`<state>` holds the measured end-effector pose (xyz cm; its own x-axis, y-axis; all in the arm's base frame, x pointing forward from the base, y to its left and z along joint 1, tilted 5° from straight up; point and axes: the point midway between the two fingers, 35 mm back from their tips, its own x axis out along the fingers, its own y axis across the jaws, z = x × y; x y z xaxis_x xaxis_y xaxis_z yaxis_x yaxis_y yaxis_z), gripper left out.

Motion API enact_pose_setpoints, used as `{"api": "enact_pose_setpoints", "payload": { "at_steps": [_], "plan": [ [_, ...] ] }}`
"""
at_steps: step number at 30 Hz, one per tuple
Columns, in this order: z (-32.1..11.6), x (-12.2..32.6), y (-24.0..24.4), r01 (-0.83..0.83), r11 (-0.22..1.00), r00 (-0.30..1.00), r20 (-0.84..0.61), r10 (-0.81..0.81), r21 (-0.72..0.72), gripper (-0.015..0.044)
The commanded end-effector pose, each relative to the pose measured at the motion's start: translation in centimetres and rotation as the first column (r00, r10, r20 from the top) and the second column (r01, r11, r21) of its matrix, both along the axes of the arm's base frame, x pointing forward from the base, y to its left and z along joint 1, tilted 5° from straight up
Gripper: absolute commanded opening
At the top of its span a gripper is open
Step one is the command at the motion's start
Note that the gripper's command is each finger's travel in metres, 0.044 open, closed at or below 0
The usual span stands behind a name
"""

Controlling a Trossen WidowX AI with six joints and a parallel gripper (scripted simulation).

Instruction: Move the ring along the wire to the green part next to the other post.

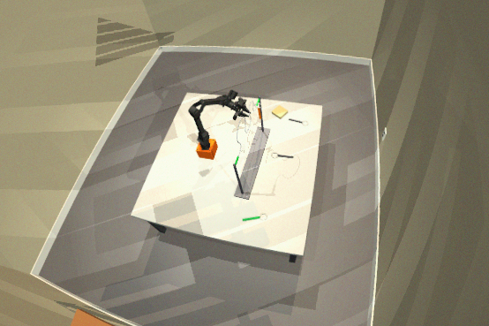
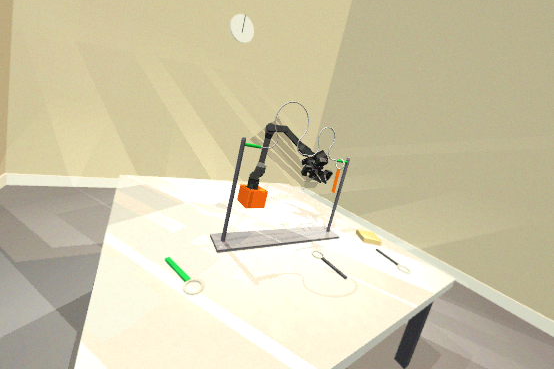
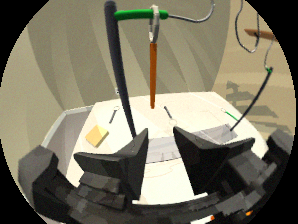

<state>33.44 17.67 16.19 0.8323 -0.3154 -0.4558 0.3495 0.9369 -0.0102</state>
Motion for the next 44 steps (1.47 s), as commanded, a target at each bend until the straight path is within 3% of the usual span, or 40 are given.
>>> {"api": "enact_pose_setpoints", "payload": {
  "at_steps": [1, 10, 16, 21, 44],
  "plan": [
    [0.2, 0.0, 0.0, 0.004, 1.0, 1.0, 0.005, -0.004, 0.004, 0.016],
    [0.2, 0.0, 0.0, 0.004, 1.0, 1.0, 0.005, -0.004, 0.004, 0.016],
    [2.2, -4.0, 1.5, 0.0, 1.0, 1.0, -0.002, 0.0, 0.001, 0.0317],
    [2.3, -4.2, 1.5, 0.0, 1.0, 1.0, -0.002, 0.0, 0.001, 0.044],
    [2.3, -4.2, 1.5, 0.0, 1.0, 1.0, -0.002, 0.0, 0.001, 0.044]
  ]
}}
